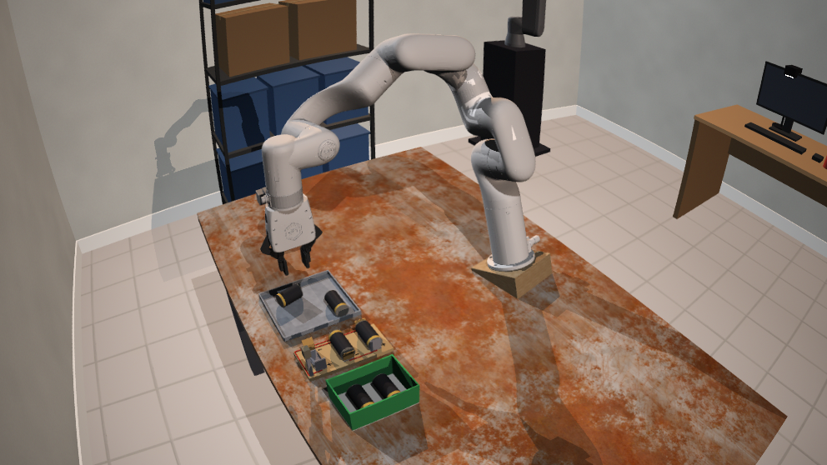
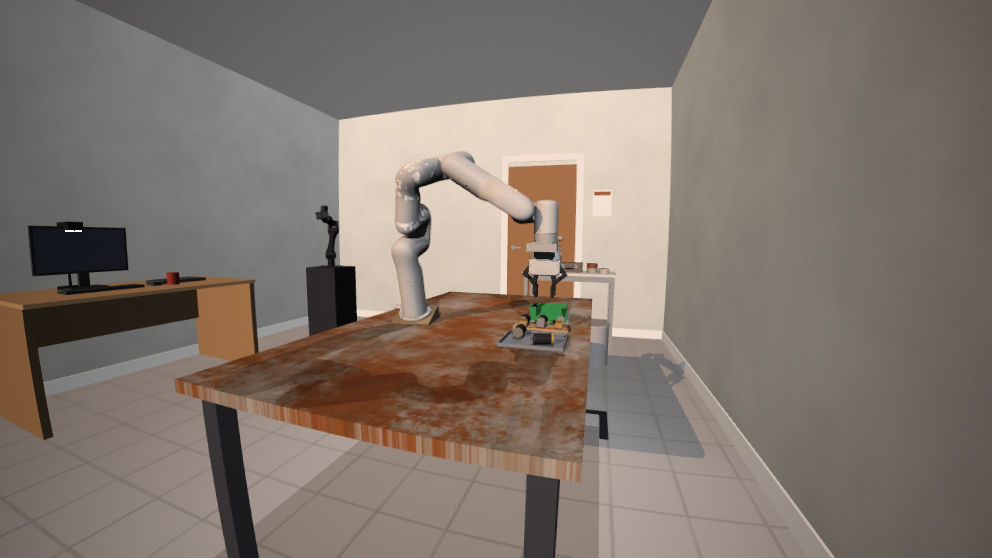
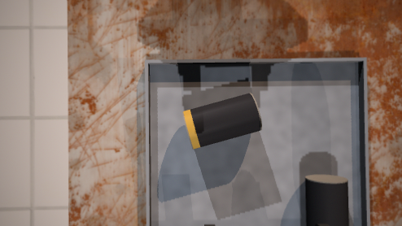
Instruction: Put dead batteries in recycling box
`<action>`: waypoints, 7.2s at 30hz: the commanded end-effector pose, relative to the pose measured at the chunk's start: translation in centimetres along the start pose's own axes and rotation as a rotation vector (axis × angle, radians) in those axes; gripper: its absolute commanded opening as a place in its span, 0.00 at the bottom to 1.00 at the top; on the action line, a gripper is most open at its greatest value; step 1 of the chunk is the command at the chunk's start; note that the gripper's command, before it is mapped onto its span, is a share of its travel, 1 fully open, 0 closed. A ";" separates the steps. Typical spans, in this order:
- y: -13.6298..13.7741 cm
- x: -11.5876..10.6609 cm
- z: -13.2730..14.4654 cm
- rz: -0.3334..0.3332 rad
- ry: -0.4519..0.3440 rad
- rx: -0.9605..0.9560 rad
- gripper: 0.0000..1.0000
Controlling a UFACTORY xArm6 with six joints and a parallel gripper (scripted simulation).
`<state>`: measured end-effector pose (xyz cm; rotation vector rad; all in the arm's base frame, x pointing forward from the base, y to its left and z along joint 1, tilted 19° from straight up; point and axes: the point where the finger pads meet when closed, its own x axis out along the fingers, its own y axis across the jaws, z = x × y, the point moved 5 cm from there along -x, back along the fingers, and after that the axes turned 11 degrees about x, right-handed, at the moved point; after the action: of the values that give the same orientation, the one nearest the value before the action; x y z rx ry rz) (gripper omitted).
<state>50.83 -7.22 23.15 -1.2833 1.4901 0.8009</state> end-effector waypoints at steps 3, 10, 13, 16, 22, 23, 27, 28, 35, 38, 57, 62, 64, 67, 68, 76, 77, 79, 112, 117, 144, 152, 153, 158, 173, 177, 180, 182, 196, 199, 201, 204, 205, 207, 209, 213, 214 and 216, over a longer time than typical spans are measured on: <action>-1.0 -0.2 -5.3 -0.004 -0.008 -0.003 0.51; -1.2 -0.1 -6.5 -0.004 -0.008 -0.003 0.51; -1.2 -0.1 -6.5 -0.004 -0.008 -0.003 0.51; -1.2 -0.1 -6.5 -0.004 -0.008 -0.003 0.51; -1.2 -0.1 -6.5 -0.004 -0.008 0.016 0.51; -1.2 -0.1 -6.5 -0.004 -0.008 0.025 0.51; -1.2 -0.1 -6.5 -0.004 -0.008 0.080 0.51; -1.2 -0.1 -6.5 -0.004 -0.008 0.100 0.51; -1.2 -0.1 -6.5 -0.003 -0.008 0.229 0.51; -1.2 -0.1 -6.5 -0.003 -0.009 0.330 0.51; -1.2 -0.1 -6.5 0.000 -0.009 0.910 0.51; -1.2 -0.1 -6.5 0.000 -0.009 1.068 0.51; -1.2 -0.1 -6.5 0.001 -0.009 1.098 0.51; -1.2 -0.1 -6.5 0.001 -0.009 1.153 0.51; -1.2 -0.1 -6.5 0.001 -0.009 1.178 0.51; -1.2 -0.1 -6.5 0.002 -0.010 1.294 0.51; -1.2 -0.1 -6.5 0.002 -0.010 1.299 0.51; -1.2 -0.1 -6.5 0.002 -0.010 1.305 0.51; -1.3 7.7 -6.5 0.002 -0.010 1.308 0.51; -1.4 7.7 -6.5 0.002 -0.010 1.308 0.51; -1.4 11.1 -6.5 0.002 -0.010 1.308 0.51; -1.4 11.2 -6.5 0.002 -0.010 1.308 0.51; -1.4 11.3 -6.5 0.002 -0.010 1.308 0.51; -1.4 12.1 -6.5 0.002 -0.010 1.308 0.51; -1.4 12.2 -6.4 0.002 -0.010 1.308 0.28; -1.4 12.2 -6.4 0.002 -0.010 1.308 0.28; -1.4 12.2 -6.4 0.002 -0.010 1.308 0.28; -1.4 12.2 -6.4 0.002 -0.010 1.308 0.28; -1.4 12.2 -6.4 0.002 -0.010 1.308 0.28; -1.4 12.2 -6.4 0.002 -0.010 1.308 0.28; -1.4 12.2 -6.4 0.002 -0.010 1.308 0.28; -1.4 11.8 -6.5 0.002 -0.010 1.308 0.28; -1.4 11.5 -6.5 0.002 -0.010 1.308 0.28; -1.4 10.6 -6.5 0.002 -0.010 1.308 0.28; -1.4 9.6 -6.5 0.002 -0.010 1.308 0.28; -1.4 8.1 -6.5 0.002 -0.010 1.308 0.28; -1.4 7.9 -6.5 0.002 -0.010 1.308 0.28; -1.4 7.7 -6.5 0.002 -0.010 1.308 0.28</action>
<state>50.83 -16.31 17.00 -0.2669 1.5216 -0.2402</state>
